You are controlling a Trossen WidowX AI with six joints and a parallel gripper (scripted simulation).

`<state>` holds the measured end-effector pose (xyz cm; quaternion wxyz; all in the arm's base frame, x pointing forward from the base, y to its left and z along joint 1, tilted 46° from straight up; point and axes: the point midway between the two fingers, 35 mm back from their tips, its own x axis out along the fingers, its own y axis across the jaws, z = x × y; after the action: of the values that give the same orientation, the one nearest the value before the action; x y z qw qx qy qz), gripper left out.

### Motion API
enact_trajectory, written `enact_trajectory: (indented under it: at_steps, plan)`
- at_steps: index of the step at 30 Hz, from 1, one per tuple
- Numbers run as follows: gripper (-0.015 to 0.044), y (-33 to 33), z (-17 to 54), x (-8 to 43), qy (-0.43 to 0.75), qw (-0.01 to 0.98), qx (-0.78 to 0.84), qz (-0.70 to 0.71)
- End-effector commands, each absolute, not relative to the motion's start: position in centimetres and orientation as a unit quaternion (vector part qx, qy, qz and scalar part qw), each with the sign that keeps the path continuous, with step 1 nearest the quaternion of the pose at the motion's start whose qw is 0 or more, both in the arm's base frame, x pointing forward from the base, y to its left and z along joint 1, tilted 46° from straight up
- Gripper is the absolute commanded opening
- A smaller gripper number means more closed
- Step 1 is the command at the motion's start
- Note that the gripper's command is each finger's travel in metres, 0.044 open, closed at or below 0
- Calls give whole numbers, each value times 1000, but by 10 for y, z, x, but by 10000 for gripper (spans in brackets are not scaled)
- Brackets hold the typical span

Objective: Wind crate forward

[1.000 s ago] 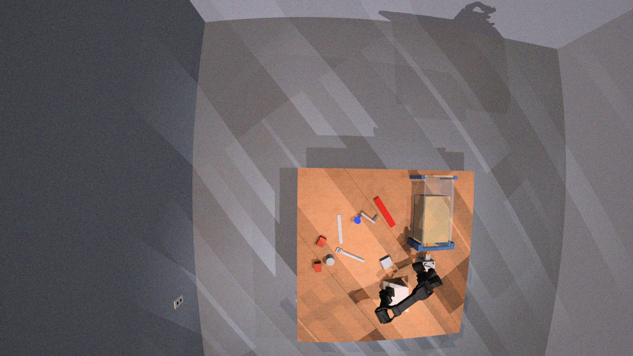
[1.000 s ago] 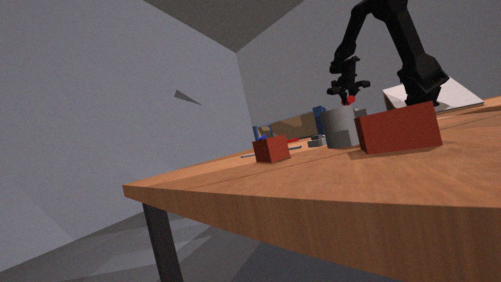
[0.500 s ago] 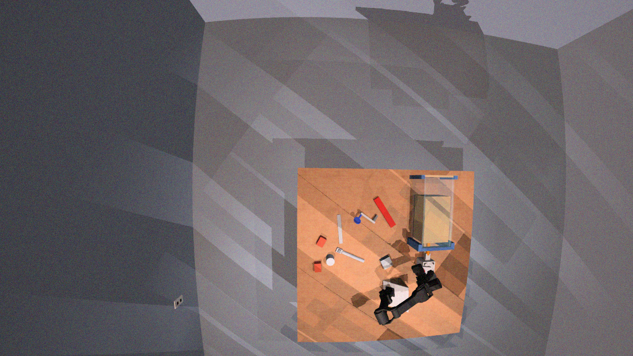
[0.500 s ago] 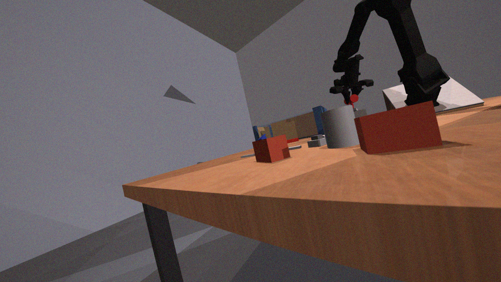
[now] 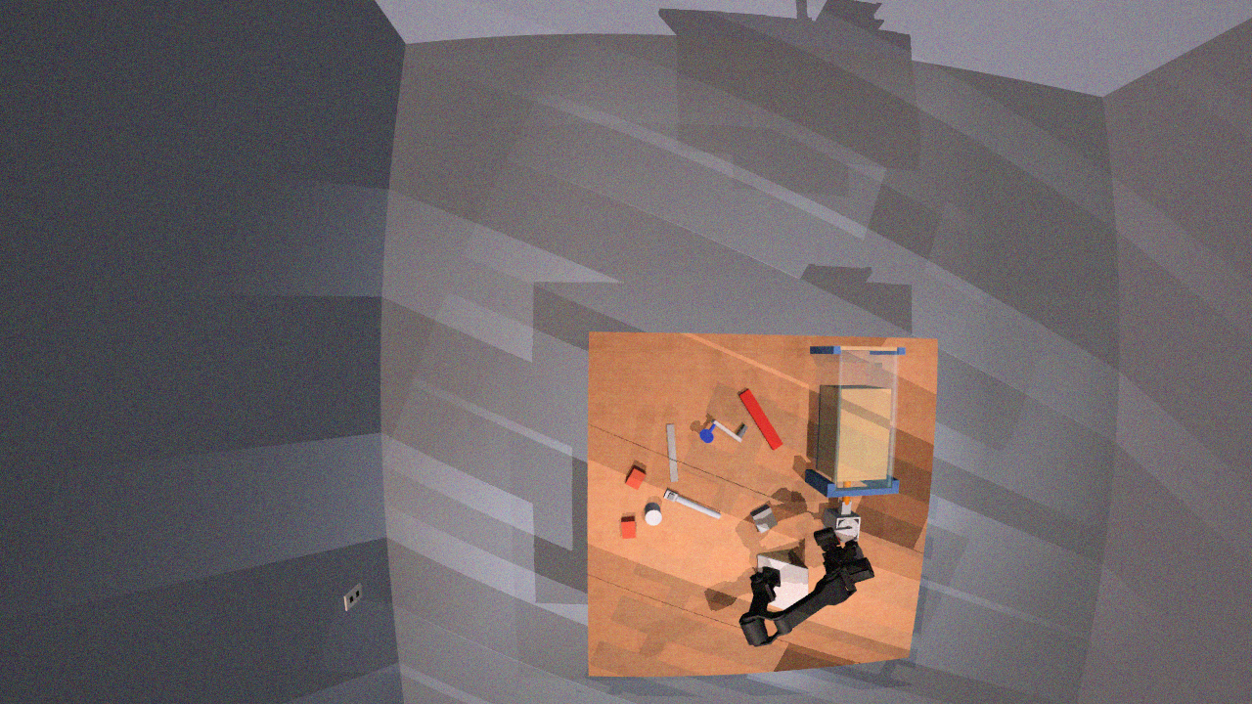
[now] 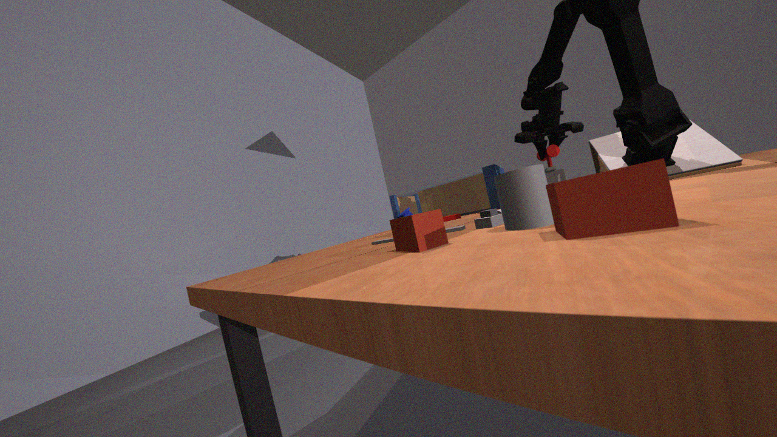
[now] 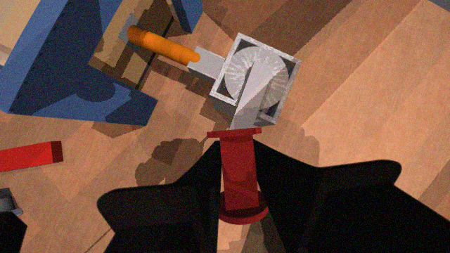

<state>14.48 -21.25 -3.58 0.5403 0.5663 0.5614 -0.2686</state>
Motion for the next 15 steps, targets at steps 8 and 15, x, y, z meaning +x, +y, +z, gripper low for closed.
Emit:
enact_trajectory:
  at_steps: [8,15]
  plan:
    - [0,-211,-40,121,572,529,562,-279]
    - [0,-212,-42,113,572,528,562,-280]
